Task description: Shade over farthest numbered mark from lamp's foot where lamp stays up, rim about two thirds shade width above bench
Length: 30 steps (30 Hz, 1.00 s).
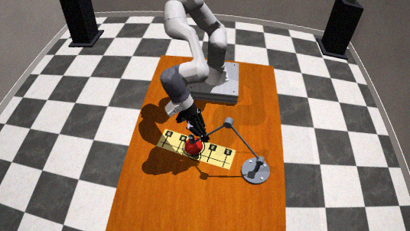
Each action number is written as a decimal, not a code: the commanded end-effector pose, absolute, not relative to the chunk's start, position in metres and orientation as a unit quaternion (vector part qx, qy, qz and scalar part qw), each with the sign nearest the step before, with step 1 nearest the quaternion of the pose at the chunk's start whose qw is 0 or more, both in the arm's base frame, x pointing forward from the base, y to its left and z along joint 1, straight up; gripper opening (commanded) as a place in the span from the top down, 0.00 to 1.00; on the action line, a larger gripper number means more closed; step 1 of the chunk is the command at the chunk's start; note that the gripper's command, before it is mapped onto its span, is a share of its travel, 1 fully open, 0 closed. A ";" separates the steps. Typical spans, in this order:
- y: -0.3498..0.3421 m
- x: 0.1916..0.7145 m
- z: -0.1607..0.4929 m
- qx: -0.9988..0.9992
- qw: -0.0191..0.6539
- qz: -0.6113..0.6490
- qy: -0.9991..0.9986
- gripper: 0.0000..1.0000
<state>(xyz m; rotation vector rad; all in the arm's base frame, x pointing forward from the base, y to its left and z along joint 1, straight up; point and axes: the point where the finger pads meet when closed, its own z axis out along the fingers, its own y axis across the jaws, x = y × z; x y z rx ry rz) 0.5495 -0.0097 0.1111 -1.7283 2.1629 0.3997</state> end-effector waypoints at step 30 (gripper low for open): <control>-0.004 0.552 0.114 -0.609 0.175 0.142 0.760 0.90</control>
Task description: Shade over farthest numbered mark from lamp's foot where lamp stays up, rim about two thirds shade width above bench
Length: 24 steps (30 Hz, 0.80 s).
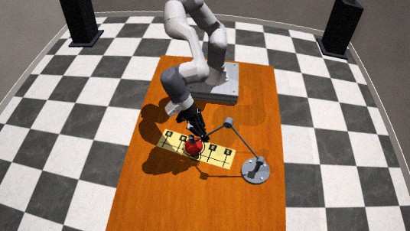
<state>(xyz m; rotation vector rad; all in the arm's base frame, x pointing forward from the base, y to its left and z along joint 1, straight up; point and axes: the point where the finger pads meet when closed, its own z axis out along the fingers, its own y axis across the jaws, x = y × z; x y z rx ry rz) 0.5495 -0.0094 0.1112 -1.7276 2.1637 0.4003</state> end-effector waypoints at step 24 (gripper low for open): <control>-0.005 0.552 0.114 -0.609 0.174 0.142 0.761 0.00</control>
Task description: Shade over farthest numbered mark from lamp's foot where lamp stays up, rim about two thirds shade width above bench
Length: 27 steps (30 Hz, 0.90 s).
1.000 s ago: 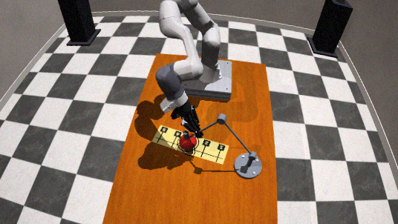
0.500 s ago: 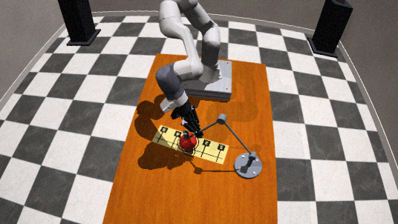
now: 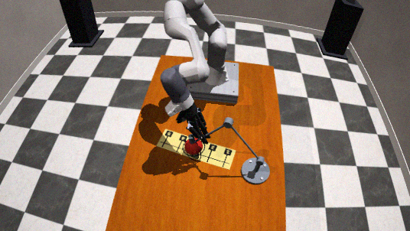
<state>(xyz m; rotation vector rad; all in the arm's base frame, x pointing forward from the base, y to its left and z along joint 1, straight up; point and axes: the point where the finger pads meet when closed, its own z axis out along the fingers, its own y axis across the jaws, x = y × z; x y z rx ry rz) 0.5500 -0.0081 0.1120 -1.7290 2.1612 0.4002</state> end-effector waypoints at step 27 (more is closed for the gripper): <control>-0.008 0.550 0.112 -0.609 0.172 0.141 0.761 0.00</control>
